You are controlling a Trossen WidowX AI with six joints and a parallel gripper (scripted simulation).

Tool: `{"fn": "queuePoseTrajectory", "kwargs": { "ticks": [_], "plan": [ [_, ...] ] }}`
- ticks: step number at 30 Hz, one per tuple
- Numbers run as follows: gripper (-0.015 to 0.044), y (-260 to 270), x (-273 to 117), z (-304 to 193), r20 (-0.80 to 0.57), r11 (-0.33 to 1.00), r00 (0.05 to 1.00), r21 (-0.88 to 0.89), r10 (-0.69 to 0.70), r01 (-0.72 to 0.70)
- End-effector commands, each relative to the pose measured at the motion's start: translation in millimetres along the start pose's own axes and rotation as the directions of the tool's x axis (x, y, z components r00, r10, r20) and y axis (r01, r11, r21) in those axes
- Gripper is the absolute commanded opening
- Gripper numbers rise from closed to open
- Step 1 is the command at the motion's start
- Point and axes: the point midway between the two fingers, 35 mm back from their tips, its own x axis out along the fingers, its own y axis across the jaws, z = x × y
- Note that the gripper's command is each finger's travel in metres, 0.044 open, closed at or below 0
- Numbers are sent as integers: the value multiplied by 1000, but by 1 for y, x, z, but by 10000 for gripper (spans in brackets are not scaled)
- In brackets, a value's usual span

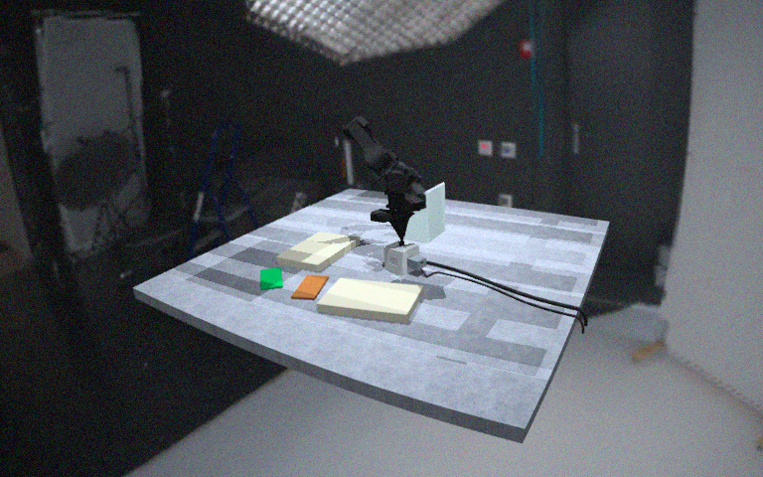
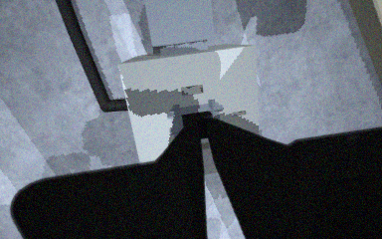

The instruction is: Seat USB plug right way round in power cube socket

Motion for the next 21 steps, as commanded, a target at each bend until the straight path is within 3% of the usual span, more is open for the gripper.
{"fn": "queuePoseTrajectory", "kwargs": {
  "ticks": [1, 4, 8, 21],
  "plan": [
    [0, 0, 2, -1, -6, 1000, 1000, -1, 1, -1],
    [0, 0, 2, -1, -6, 1000, 1000, -1, 1, -1],
    [95, 0, 0, 0, 0, 1000, 1000, 0, 0, 0],
    [95, 0, 0, 0, 0, 1000, 1000, 0, 0, 0]
  ]
}}
